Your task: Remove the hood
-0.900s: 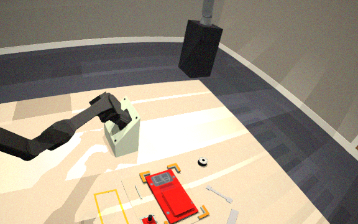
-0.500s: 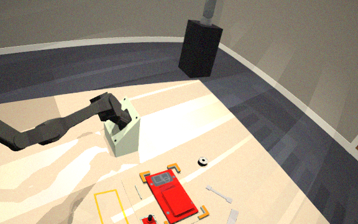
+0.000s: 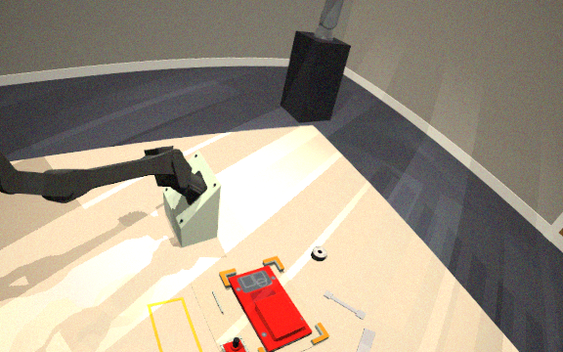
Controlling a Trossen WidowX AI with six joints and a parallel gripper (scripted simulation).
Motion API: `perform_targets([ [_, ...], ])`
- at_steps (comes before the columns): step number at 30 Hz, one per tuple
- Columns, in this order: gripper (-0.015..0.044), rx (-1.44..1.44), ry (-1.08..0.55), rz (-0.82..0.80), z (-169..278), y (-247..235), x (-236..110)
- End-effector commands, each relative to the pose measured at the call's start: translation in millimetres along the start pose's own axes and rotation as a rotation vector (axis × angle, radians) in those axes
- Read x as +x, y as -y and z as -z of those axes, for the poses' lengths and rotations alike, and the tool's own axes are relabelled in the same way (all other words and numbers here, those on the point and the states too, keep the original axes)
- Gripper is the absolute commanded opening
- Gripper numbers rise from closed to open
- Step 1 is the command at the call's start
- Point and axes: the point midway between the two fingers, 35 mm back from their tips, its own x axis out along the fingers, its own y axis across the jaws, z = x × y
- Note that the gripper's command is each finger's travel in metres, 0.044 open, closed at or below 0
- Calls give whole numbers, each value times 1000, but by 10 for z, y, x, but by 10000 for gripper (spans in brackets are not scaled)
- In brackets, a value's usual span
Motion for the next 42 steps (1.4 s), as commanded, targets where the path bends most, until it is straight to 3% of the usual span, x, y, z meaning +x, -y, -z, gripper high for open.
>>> perform_targets([
  [1,440,-87,-74,-38,454,-44,-163],
  [13,440,-451,-259,-116,1667,242,-588],
  [23,440,-660,-354,-133,2227,720,-752],
  [28,440,-778,-324,-151,2240,840,-705],
  [36,440,-877,-387,-105,2503,1364,-757],
  [42,440,-1059,-488,-11,2755,2195,-828],
])
